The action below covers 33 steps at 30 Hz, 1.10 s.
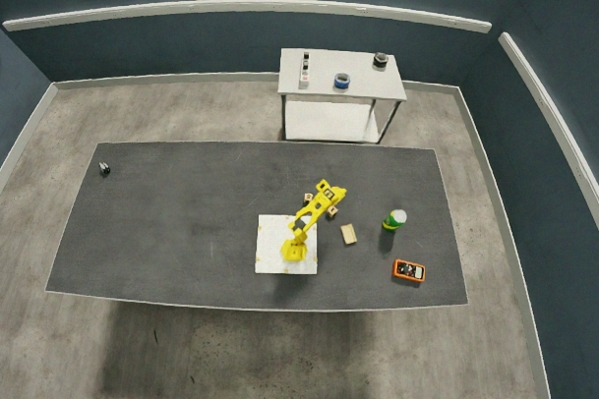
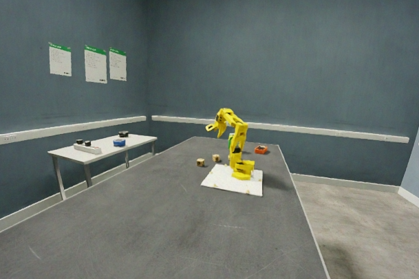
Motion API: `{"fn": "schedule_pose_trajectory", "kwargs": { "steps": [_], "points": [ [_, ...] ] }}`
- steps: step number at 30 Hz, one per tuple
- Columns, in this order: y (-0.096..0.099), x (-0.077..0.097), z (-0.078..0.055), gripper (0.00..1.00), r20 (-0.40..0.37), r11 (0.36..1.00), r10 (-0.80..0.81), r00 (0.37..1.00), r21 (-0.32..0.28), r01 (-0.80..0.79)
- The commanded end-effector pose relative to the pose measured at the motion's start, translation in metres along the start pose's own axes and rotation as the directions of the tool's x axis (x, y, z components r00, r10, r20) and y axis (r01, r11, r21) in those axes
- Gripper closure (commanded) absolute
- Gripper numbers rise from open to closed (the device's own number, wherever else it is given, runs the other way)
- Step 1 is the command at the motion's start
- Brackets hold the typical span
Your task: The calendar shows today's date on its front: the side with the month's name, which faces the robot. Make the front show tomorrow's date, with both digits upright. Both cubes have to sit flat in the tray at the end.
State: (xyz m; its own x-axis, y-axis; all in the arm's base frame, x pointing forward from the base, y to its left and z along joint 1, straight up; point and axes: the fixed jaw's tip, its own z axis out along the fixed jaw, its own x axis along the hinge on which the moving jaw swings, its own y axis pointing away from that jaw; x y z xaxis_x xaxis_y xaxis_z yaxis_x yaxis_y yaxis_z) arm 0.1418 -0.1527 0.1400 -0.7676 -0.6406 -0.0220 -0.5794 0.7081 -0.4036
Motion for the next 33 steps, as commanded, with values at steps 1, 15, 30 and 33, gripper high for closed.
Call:
{"fn": "schedule_pose_trajectory", "kwargs": {
  "steps": [1, 15, 30, 33],
  "points": [
    [-0.004, -0.002, -0.013, 0.65, 0.008, 0.998, -0.001, 1.0, 0.07, 0.0],
    [-0.004, -0.003, -0.016, 0.65, 0.014, 0.996, 0.011, 1.0, 0.087, -0.012],
    [-0.003, -0.032, -0.014, 0.65, 0.086, 0.98, 0.183, 0.979, 0.065, -0.188],
    [-0.001, -0.043, -0.014, 0.65, 0.112, 0.965, 0.251, 0.962, 0.047, -0.257]
  ]
}}
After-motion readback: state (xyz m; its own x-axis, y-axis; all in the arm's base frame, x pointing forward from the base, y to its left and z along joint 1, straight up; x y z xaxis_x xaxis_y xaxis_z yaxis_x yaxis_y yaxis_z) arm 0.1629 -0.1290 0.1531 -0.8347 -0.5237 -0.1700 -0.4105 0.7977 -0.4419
